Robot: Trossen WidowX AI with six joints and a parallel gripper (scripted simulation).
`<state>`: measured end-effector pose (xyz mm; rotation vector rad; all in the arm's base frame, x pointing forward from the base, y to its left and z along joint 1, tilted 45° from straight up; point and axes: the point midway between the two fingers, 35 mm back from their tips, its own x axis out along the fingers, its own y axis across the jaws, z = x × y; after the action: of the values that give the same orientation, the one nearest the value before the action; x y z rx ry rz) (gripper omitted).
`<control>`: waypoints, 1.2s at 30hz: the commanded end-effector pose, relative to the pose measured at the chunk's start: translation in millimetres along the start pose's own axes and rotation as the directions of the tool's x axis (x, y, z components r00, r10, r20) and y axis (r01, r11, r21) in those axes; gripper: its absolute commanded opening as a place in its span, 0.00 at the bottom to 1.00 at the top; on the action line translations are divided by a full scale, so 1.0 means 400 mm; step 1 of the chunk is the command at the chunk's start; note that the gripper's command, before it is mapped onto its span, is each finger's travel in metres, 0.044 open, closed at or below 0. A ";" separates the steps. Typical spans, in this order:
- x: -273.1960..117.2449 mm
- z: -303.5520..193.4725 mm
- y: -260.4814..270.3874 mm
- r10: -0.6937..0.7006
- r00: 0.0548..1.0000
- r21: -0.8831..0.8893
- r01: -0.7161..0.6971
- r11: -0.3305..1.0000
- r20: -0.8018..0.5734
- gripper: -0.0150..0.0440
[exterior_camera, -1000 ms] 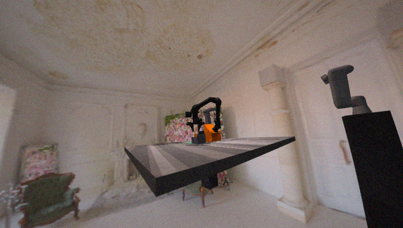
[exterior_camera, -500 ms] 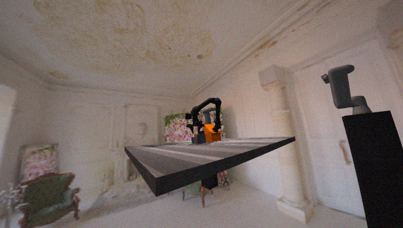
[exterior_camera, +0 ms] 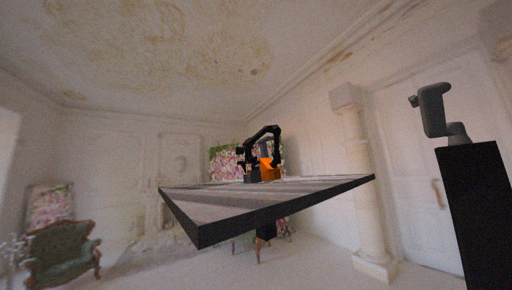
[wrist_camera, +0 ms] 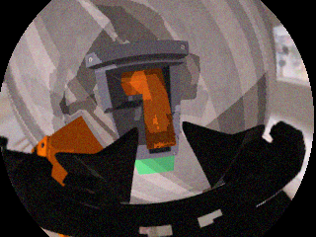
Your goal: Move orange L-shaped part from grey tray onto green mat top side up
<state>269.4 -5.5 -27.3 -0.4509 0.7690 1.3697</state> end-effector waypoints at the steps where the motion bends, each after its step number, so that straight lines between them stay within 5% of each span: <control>1: 0.013 0.002 0.005 0.005 1.000 0.008 -0.005 1.000 0.005 0.73; 7: 0.005 0.000 0.001 0.002 1.000 0.000 -0.002 1.000 0.000 0.51; 17: 0.005 0.000 0.001 0.002 1.000 0.000 -0.002 1.000 0.000 0.39; 20: 0.005 0.000 0.001 0.002 1.000 0.000 -0.002 1.000 0.000 0.26; 36: -0.031 0.000 0.003 0.003 1.000 0.005 -0.003 1.000 0.002 0.25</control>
<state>267.5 -10.8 -21.6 -0.4374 0.7755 1.3682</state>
